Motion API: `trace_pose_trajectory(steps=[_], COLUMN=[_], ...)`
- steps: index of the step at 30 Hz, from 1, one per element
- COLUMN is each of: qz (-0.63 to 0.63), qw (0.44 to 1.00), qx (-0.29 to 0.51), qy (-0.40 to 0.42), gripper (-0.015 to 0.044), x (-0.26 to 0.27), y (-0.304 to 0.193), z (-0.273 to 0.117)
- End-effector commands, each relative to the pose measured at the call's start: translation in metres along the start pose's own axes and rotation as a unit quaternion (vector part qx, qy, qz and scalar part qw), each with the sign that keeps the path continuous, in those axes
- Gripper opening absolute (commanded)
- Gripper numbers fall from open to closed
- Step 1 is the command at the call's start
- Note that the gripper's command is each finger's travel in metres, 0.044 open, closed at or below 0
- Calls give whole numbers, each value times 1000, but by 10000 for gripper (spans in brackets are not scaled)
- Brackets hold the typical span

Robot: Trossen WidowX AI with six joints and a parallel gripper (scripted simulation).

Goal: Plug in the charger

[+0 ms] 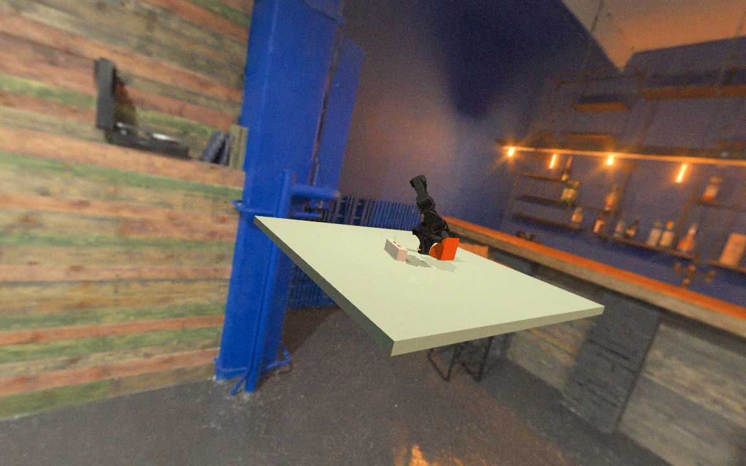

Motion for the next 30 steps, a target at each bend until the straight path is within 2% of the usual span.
trace_pose_trajectory(steps=[1,9,30], qz=[12,42,54], qw=[1000,999,999], qx=[0,-2,-3], qy=[0,1,2], gripper=[0,0,0], x=[-5,-14,-28], y=[0,1,29], z=[7,22,24])
Point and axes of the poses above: the point midway between the two fingers, 35 mm back from their tips, its own z axis out along the fingers, its own x axis across the jaws, y = z × x, the point moved 8 cm from there along -z, back along the fingers, and after that the axes turned 14 degrees about -z, right-handed, at the moved point
